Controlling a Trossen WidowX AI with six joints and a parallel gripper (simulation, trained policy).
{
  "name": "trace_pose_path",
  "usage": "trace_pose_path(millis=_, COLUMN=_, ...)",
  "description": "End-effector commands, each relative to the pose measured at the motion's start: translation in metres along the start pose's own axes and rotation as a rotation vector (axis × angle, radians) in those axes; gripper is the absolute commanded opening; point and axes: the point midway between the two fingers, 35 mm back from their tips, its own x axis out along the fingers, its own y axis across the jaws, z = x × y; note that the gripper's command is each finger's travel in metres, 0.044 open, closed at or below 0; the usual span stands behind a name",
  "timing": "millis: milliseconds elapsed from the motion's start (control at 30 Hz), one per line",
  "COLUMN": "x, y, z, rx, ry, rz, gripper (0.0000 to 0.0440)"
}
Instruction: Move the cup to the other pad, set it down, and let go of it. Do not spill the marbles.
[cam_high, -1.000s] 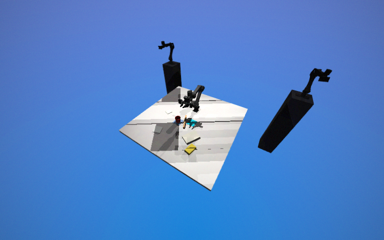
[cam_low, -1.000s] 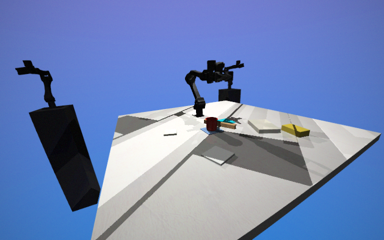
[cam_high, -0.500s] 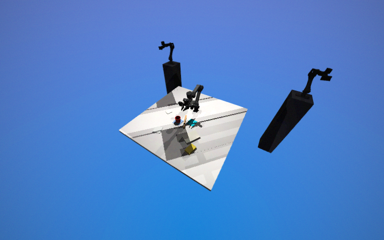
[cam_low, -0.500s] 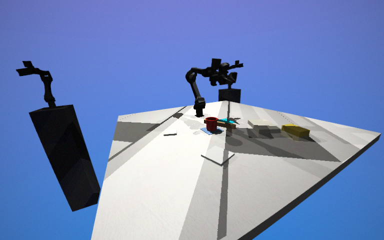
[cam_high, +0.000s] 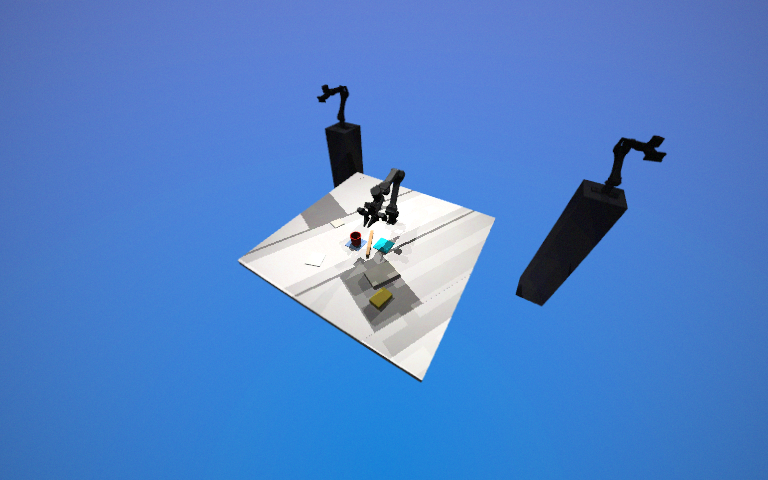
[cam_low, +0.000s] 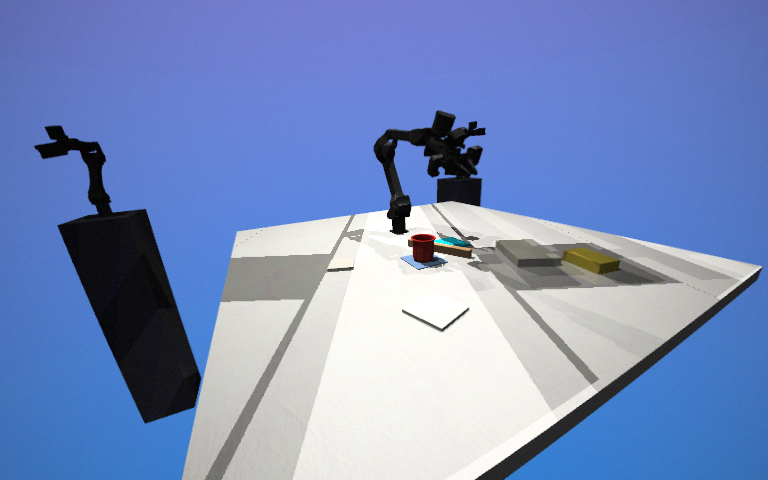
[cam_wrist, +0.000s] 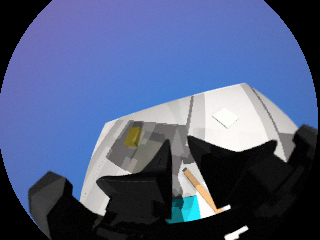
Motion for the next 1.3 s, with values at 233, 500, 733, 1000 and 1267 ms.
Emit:
trace_pose_path(millis=233, x=0.011, y=0.003, z=-0.011, rx=0.036, ry=0.162, rz=-0.031, gripper=0.0089)
trace_pose_path(millis=500, x=0.018, y=0.003, z=-0.022, rx=0.042, ry=0.293, rz=-0.063, gripper=0.0084)
trace_pose_path(millis=733, x=0.023, y=-0.001, z=-0.033, rx=0.034, ry=0.405, rz=-0.095, gripper=0.0096)
trace_pose_path(millis=1000, x=0.026, y=-0.007, z=-0.044, rx=0.016, ry=0.532, rz=-0.132, gripper=0.0108)
trace_pose_path(millis=1267, x=0.028, y=-0.017, z=-0.055, rx=-0.013, ry=0.657, rz=-0.165, gripper=0.0116)
